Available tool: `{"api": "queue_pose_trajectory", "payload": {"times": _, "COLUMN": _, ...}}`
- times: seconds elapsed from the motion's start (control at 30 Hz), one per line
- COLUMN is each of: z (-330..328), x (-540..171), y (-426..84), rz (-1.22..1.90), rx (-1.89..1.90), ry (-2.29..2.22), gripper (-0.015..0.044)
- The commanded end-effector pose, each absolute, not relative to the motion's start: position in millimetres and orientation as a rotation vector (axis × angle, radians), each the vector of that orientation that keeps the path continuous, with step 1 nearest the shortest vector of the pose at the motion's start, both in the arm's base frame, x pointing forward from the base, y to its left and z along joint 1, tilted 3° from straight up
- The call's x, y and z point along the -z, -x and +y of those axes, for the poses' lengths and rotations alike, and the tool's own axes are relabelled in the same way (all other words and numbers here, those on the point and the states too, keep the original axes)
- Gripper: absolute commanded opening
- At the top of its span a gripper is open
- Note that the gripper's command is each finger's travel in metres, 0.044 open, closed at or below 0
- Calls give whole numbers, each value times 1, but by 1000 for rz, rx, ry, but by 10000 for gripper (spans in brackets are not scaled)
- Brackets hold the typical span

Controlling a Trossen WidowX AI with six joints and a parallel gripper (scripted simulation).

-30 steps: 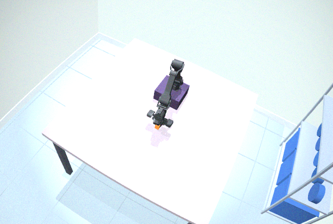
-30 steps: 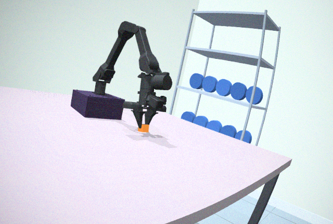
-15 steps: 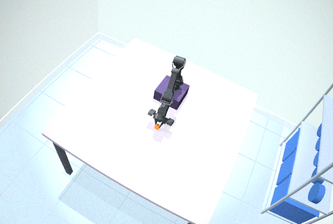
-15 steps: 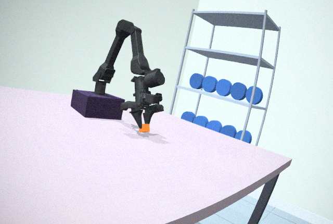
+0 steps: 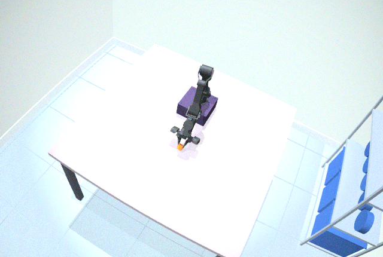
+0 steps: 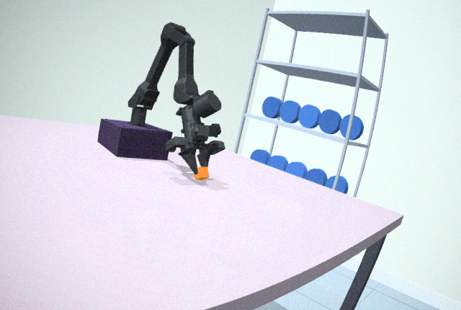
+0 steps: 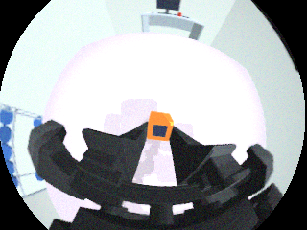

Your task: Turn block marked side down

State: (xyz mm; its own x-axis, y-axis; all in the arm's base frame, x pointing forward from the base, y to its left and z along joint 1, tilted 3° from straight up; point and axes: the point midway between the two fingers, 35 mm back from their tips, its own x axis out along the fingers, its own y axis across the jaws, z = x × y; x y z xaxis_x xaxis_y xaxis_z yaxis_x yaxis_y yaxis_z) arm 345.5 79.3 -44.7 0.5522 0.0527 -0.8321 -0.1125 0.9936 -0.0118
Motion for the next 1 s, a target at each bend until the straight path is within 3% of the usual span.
{"api": "queue_pose_trajectory", "payload": {"times": 0.0, "z": 79, "x": 53, "y": -346, "rz": 939, "rx": -99, "ry": 74, "gripper": 0}}
{"api": "queue_pose_trajectory", "payload": {"times": 0.97, "z": 76, "x": 65, "y": -334, "rz": 550, "rx": -106, "ry": 50, "gripper": 0}}
